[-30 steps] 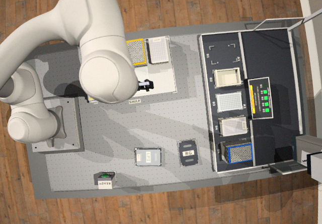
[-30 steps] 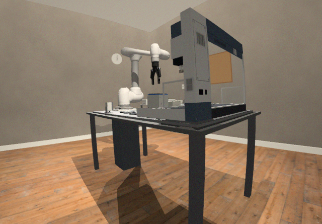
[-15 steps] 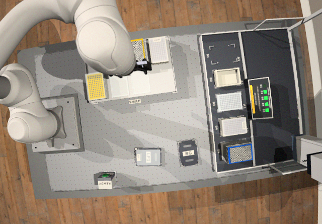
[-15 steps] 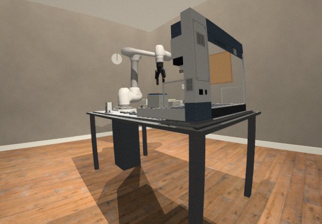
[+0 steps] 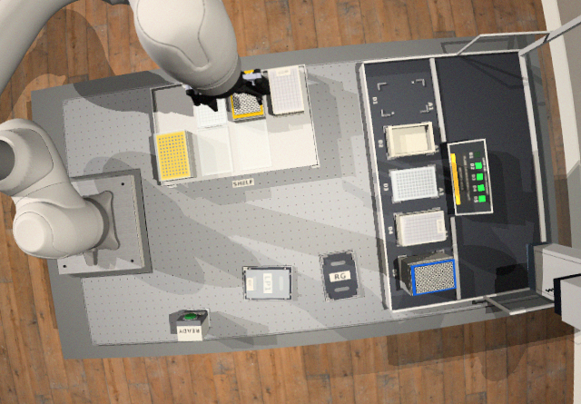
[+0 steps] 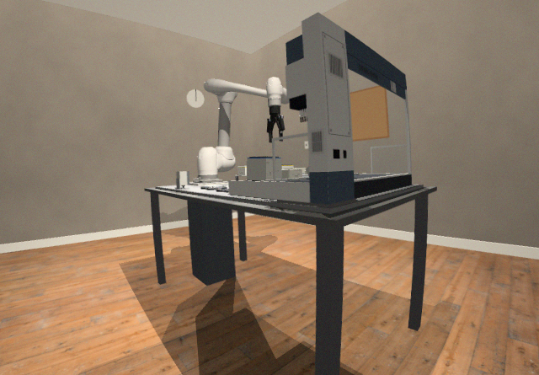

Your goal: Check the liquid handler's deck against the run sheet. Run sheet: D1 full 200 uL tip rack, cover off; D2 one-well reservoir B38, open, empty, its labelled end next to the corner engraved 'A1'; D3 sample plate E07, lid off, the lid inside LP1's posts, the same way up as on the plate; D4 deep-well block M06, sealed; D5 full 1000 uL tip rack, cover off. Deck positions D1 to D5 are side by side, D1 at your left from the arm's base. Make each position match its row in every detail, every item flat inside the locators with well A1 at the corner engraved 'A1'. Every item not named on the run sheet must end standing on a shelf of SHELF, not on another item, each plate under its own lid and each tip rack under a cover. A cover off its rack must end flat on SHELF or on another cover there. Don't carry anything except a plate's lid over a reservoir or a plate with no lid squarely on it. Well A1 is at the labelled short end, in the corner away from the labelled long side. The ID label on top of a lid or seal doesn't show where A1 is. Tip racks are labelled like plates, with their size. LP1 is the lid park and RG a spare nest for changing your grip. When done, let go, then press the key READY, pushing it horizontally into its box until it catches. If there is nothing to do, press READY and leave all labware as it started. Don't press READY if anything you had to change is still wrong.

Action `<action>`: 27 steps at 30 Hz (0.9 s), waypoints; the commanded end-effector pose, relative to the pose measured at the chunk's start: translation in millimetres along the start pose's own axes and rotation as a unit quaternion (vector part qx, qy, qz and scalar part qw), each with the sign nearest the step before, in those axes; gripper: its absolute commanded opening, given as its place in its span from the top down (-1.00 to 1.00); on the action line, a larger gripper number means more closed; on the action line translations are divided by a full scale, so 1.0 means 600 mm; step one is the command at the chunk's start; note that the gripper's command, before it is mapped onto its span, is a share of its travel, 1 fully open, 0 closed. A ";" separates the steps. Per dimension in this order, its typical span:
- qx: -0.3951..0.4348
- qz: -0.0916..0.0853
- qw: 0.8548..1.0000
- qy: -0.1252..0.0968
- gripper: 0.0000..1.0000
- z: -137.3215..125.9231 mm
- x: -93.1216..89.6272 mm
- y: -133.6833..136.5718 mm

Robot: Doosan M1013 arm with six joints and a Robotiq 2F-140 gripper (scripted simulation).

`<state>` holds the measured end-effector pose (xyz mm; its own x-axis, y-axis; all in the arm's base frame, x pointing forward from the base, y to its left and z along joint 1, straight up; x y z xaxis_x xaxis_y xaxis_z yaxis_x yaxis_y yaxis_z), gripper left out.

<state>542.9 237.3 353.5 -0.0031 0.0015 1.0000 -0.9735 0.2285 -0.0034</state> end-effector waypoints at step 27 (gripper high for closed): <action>0.000 0.000 1.000 0.000 -0.32 -0.097 -0.010 0.021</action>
<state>543.9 296.8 348.9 -0.0032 0.0018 1.0000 -0.9735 0.2287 -0.0035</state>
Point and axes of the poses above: the point where the finger pads meet when closed, its own x axis back along the fingers, its own y axis across the jaws, z = x × y, the point moved 6 cm from there along x, back along the fingers, and after that the axes turned 14 degrees about -x, right-handed, at the moved point
